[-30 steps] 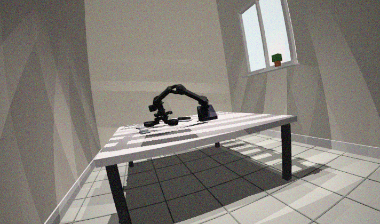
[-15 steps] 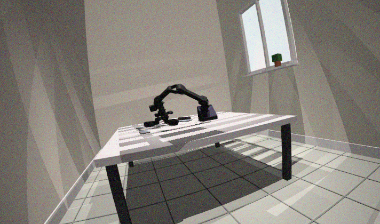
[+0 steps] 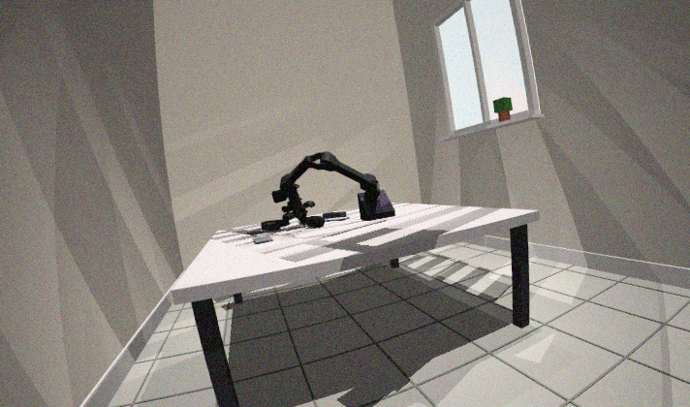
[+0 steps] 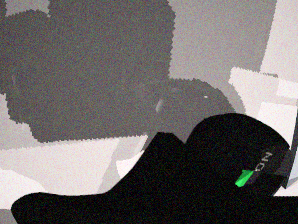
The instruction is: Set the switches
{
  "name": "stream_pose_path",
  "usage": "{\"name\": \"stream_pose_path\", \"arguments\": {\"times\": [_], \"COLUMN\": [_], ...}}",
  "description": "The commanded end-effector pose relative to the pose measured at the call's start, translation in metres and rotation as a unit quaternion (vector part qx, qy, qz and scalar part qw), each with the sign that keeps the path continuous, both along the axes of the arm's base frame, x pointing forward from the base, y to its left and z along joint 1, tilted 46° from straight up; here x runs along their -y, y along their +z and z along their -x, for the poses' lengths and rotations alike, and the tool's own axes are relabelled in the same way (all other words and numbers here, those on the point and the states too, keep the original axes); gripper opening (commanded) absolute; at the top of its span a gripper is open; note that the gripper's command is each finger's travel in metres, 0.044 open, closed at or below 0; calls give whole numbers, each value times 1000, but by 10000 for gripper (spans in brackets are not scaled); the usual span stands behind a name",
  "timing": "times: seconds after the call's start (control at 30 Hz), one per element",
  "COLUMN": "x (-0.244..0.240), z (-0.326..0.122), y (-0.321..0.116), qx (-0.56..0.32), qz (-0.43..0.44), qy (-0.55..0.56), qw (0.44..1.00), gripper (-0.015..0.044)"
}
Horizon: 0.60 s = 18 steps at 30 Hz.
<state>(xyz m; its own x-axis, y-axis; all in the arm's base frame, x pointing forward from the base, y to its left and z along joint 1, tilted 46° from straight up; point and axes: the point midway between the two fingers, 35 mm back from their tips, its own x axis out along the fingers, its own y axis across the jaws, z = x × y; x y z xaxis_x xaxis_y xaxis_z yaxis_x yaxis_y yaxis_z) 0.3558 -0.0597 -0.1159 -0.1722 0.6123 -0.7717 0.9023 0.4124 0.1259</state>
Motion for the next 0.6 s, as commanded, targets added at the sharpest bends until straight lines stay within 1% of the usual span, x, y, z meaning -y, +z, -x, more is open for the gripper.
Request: {"name": "stream_pose_path", "arguments": {"times": [0.0,0.03,0.1,0.3,0.57], "x": [-2,1,4,18,20], "z": [11,-1,-9,-38,-37], "y": [-3,1,9,53,59], "qx": [-12,0,-2,-11,-8], "qz": [-2,0,0,-1,-3], "qy": [4,0,1,4,-11], "qw": [1000,1000,1000,1000,1000], "gripper": [0,0,0,0,0]}}
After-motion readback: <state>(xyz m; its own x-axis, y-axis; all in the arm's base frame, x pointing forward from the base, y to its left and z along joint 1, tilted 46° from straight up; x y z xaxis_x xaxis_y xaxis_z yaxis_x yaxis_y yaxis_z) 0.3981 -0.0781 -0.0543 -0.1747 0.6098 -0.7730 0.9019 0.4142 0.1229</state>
